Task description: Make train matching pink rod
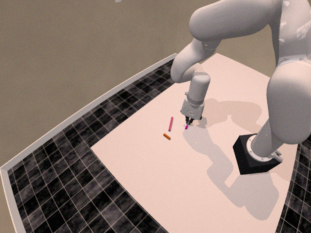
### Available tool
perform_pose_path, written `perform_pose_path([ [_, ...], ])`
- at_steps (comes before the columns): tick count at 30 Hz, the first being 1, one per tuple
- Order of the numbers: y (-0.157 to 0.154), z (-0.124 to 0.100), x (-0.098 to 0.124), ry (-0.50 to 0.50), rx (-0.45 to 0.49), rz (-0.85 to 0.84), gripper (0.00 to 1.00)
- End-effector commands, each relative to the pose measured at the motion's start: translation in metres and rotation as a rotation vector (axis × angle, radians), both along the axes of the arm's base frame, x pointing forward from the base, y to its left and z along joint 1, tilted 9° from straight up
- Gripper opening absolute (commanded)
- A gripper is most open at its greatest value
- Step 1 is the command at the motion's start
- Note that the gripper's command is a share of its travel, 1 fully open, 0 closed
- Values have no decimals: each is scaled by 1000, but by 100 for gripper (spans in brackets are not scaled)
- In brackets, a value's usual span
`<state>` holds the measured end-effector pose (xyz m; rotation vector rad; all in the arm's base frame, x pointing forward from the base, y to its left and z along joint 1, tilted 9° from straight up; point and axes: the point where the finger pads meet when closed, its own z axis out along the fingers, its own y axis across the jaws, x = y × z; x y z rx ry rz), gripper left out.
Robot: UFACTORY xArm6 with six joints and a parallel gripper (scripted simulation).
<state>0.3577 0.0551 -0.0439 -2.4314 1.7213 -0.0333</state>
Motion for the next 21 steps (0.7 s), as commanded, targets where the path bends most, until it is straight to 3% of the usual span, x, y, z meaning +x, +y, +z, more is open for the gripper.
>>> perform_pose_path([
  [1, 0, 1, 1, -2, 0, 0, 4],
  [21, 1, -8, 2, -2, 0, 0, 4],
])
